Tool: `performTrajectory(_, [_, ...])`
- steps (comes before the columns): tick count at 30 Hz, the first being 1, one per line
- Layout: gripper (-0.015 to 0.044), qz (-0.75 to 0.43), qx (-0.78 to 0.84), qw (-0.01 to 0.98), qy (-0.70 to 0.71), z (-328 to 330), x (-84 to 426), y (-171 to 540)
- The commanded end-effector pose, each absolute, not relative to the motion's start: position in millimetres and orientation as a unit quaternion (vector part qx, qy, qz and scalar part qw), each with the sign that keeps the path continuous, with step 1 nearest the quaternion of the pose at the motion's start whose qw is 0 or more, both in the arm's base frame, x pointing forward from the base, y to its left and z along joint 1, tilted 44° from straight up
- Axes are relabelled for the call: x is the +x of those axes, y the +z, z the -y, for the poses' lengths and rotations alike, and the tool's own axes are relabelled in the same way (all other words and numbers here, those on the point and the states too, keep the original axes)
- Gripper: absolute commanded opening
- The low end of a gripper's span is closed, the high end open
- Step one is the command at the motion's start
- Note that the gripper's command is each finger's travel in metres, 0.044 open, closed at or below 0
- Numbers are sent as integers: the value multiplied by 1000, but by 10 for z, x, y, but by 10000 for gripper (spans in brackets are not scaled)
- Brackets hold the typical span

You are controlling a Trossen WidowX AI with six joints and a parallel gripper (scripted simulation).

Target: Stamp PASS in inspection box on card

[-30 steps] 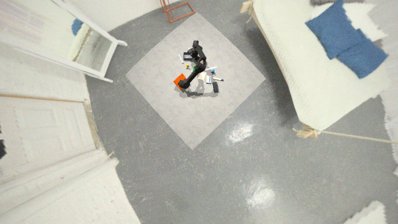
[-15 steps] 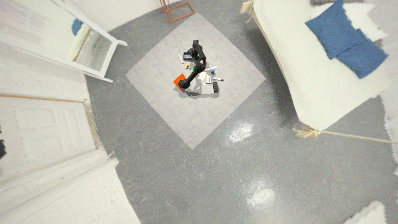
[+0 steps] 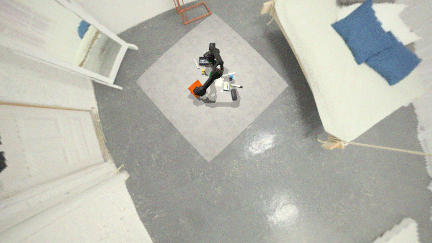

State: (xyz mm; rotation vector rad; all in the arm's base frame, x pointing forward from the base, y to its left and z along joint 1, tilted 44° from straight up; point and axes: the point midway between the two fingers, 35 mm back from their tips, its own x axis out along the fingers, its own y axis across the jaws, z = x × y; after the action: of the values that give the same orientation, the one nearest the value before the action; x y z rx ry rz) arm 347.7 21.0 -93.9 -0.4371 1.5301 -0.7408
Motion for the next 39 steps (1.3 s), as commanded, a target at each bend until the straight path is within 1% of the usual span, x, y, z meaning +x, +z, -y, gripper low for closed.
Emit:
performTrajectory(1, [0,-671,-189,639,-325,-229,3481,-919])
performTrajectory(39, [0,-671,-189,639,-325,-355,3501,-785])
